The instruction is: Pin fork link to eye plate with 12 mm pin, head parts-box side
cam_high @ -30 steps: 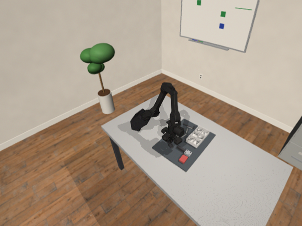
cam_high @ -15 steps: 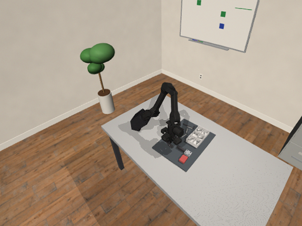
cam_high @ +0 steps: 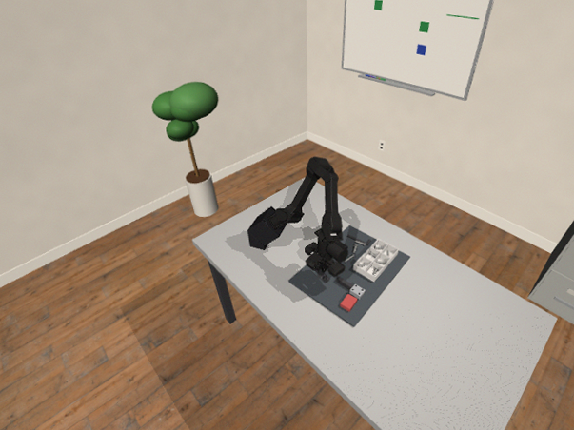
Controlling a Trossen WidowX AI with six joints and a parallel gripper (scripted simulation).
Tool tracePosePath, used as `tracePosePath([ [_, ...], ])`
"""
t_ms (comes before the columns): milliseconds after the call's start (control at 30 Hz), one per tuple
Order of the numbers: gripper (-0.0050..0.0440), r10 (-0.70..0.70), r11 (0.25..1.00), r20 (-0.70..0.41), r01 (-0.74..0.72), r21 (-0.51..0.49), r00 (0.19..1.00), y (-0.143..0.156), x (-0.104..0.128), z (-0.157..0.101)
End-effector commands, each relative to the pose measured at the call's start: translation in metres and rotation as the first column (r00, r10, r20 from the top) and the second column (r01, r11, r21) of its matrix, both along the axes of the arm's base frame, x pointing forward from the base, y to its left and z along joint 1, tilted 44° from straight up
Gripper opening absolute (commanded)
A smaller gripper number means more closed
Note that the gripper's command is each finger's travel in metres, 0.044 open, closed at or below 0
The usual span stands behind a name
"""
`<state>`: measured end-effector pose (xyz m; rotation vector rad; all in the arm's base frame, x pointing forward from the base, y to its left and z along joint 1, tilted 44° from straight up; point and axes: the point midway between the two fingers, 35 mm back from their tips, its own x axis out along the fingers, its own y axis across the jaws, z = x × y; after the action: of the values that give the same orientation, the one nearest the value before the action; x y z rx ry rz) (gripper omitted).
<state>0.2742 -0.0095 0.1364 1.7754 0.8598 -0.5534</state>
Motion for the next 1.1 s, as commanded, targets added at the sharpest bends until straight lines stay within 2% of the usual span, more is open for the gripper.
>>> tracePosePath([
  [0, 0.0, 0.002, 1.0, -0.002, -0.002, 0.001, 1.0, -0.002, 0.0, -0.001],
  [500, 0.0, 0.002, 1.0, -0.002, -0.002, 0.001, 1.0, -0.002, 0.0, 0.0],
  [667, 0.0, 0.002, 1.0, -0.002, -0.002, 0.001, 1.0, -0.006, -0.009, 0.01],
  [1067, 0.0, 0.002, 1.0, -0.002, -0.002, 0.001, 1.0, -0.012, -0.006, 0.003],
])
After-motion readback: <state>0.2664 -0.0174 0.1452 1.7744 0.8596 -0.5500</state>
